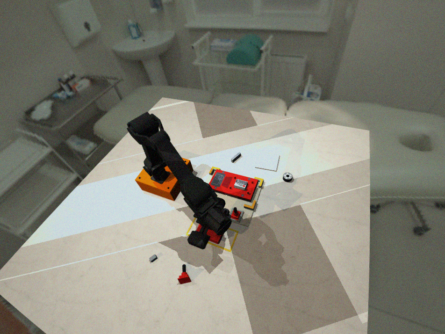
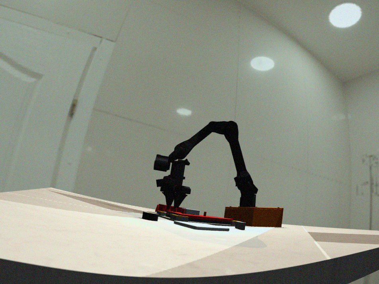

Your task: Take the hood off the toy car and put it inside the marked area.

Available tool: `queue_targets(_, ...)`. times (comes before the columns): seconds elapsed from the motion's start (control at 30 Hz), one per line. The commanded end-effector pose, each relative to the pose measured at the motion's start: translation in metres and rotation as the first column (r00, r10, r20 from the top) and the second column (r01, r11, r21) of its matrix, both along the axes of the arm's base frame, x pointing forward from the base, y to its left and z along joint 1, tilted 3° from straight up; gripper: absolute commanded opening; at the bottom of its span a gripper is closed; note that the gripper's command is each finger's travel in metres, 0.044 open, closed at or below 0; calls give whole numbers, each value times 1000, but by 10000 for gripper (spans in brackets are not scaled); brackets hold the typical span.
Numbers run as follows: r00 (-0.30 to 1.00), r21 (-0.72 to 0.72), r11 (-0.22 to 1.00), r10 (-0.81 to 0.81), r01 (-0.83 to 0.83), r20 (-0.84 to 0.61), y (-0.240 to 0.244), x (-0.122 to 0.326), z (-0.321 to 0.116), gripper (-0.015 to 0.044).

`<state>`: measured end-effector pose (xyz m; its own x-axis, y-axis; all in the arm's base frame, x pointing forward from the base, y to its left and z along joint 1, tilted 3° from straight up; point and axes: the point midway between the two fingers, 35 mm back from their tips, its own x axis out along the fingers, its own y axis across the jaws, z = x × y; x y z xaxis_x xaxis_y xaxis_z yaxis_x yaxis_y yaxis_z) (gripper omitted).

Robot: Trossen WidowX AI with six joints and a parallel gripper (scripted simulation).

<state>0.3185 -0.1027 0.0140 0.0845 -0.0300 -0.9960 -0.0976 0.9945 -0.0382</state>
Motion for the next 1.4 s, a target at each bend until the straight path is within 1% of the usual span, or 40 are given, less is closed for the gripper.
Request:
queue_targets(0.0,1000,5,1000,5,-5,-1,1,0,-3,0)
queue_targets(1.03,1000,5,1000,5,-5,-2,0,1,-18,0)
queue_targets(1.37,1000,0,1000,0,0,0,-1,1,-16,263)
